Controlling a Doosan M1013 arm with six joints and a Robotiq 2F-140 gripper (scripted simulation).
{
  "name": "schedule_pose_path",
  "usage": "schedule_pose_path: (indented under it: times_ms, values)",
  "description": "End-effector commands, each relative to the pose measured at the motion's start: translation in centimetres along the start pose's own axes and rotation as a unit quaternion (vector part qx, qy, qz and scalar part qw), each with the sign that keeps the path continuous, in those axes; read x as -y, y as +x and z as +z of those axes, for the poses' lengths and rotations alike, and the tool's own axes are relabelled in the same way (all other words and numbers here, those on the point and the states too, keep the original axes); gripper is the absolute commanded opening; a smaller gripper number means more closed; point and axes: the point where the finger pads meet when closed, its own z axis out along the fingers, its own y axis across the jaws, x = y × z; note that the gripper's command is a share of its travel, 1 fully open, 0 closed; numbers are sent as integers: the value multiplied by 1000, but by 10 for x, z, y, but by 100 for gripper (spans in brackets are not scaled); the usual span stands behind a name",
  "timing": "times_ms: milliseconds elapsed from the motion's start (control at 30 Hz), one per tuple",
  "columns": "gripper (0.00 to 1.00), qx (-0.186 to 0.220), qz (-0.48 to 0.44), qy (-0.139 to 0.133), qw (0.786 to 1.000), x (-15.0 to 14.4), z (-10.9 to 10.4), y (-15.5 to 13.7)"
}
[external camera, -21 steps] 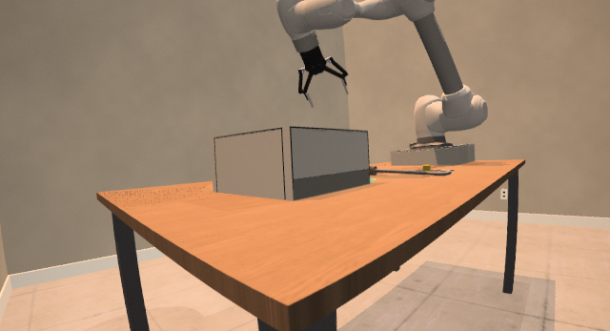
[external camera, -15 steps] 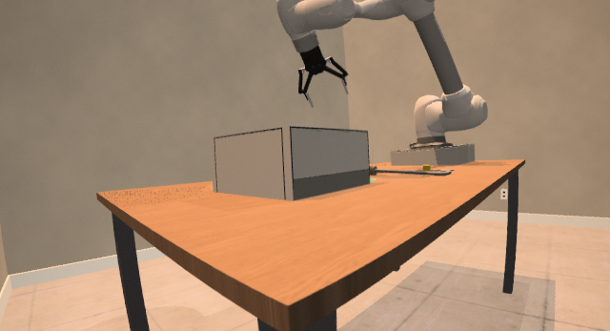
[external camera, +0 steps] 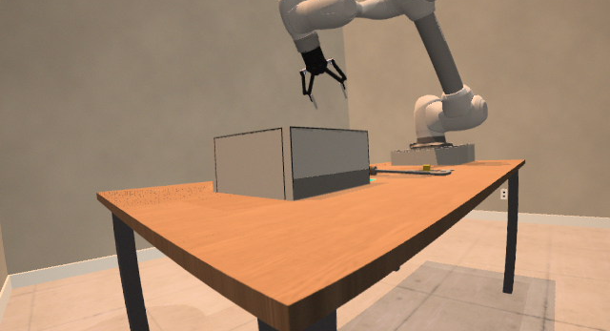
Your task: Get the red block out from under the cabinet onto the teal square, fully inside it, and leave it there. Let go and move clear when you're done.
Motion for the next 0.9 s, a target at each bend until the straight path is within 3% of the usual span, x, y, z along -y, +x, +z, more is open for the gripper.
schedule_pose_path:
  times_ms: [0,33,67,100,133,167,233,267,300,333,400,467,567,867]
  values:
    - [0,53,55,29,997,-8,13,-31]
    - [0,88,89,42,991,-15,19,-50]
    - [0,88,89,42,991,-15,19,-50]
    - [0,128,129,53,982,-23,25,-71]
    - [0,128,129,53,982,-23,25,-71]
    - [0,171,169,58,969,-32,30,-92]
    - [0,171,169,58,969,-32,30,-92]
    - [0,213,209,59,953,-41,33,-111]
    - [0,213,209,59,953,-41,33,-111]
    - [0,251,244,56,935,-50,34,-127]
    - [0,251,244,56,935,-50,34,-127]
    - [0,303,293,46,906,-64,35,-147]
    - [0,321,311,41,894,-69,35,-154]
    - [0,322,312,40,893,-69,35,-154]
